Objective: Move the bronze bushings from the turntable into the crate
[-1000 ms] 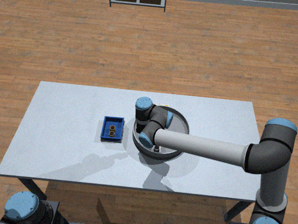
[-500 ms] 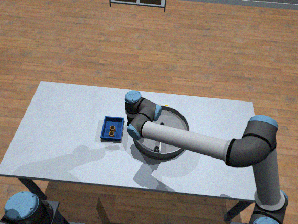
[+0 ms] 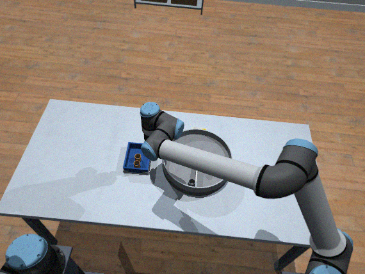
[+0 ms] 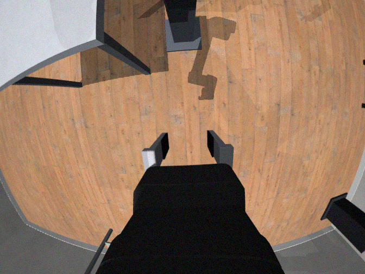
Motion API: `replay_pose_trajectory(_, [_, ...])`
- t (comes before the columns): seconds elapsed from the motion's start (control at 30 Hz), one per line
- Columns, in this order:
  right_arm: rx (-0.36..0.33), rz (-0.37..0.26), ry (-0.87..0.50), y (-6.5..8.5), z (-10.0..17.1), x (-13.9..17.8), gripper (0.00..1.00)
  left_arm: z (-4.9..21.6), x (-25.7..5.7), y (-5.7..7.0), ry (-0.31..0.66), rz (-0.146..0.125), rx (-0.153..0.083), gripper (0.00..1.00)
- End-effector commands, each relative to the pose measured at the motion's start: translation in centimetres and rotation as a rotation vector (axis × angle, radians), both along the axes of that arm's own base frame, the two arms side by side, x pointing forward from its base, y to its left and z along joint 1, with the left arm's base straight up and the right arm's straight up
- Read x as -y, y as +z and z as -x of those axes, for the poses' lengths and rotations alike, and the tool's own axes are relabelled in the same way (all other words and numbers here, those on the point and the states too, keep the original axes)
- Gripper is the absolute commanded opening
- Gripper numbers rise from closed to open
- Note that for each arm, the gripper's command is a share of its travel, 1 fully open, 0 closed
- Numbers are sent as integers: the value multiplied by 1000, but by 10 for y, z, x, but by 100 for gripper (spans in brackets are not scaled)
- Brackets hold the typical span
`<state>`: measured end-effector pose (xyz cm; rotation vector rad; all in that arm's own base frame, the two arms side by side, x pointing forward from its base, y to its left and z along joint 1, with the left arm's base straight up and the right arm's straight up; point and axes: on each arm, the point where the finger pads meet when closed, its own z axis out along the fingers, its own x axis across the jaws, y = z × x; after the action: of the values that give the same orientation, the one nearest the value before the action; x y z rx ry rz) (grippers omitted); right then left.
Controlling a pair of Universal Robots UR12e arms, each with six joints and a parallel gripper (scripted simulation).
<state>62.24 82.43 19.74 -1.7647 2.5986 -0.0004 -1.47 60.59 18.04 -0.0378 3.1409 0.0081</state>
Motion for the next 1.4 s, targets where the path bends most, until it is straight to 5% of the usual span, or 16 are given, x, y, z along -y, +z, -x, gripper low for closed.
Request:
replay_pose_trajectory(0.0, [0,-2,-1,7,-12,-14,0,2,2,-3,3,5,0,100])
replay_pose_trajectory(0.4, [0,-2,-1,7,-42,-61,0,2,2,-3,3,5,0,100])
replay_pose_trajectory(1.37, [0,-2,-1,7,-76,-115,0,2,2,-3,3,5,0,100])
